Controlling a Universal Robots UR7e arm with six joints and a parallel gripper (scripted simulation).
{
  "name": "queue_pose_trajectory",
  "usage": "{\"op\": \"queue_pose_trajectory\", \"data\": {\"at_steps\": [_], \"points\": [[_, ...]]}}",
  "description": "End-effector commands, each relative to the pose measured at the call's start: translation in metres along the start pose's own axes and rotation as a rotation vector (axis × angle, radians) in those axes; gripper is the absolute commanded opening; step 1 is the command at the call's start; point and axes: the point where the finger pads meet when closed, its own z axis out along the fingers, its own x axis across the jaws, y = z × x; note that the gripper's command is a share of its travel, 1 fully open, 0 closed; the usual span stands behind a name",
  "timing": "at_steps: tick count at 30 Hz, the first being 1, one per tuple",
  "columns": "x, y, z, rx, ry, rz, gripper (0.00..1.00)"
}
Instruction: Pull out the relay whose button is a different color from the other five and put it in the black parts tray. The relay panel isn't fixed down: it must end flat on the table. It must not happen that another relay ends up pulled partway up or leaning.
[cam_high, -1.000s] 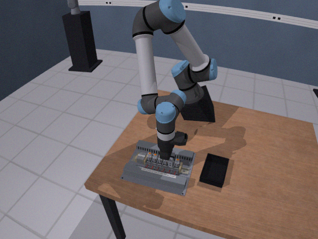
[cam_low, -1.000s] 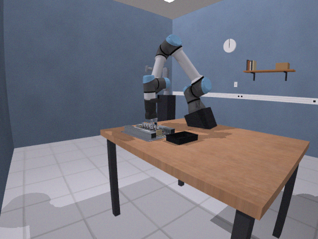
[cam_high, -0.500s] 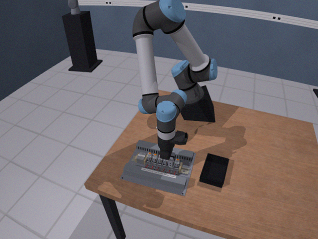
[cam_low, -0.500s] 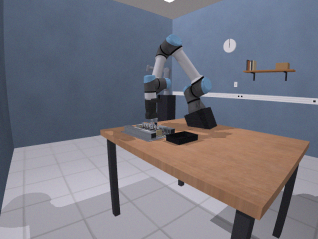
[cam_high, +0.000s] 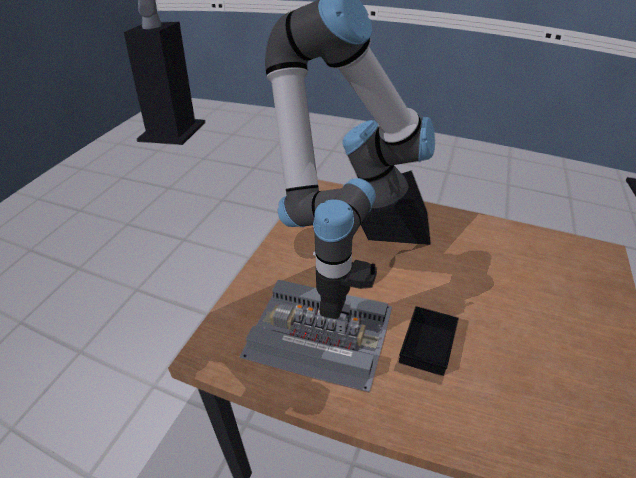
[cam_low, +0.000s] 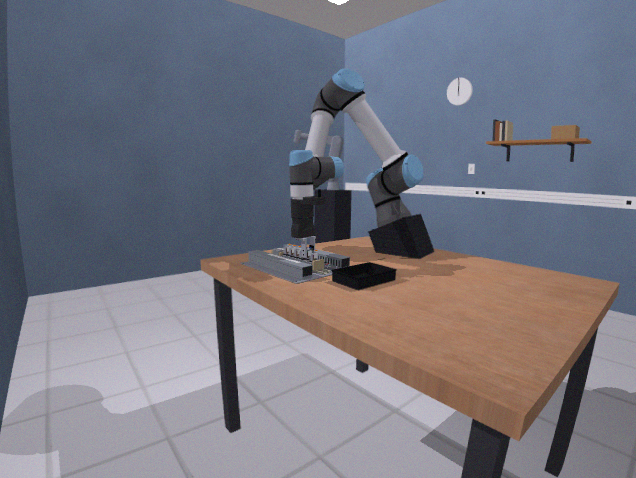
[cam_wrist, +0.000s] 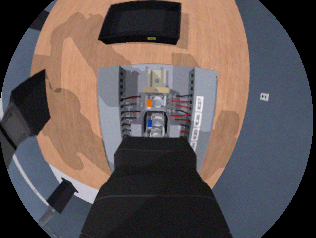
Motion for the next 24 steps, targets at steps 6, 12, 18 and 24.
{"op": "queue_pose_trajectory", "data": {"at_steps": [6, 12, 18, 24], "points": [[0.0007, 0.0, -0.0015, 0.003, 0.017, 0.002, 0.0], [0.0002, 0.0, -0.0015, 0.003, 0.033, 0.002, 0.0], [0.0, 0.0, -0.0016, 0.003, 0.041, 0.003, 0.0], [-0.0001, 0.0, -0.0016, 0.003, 0.044, 0.003, 0.0]]}}
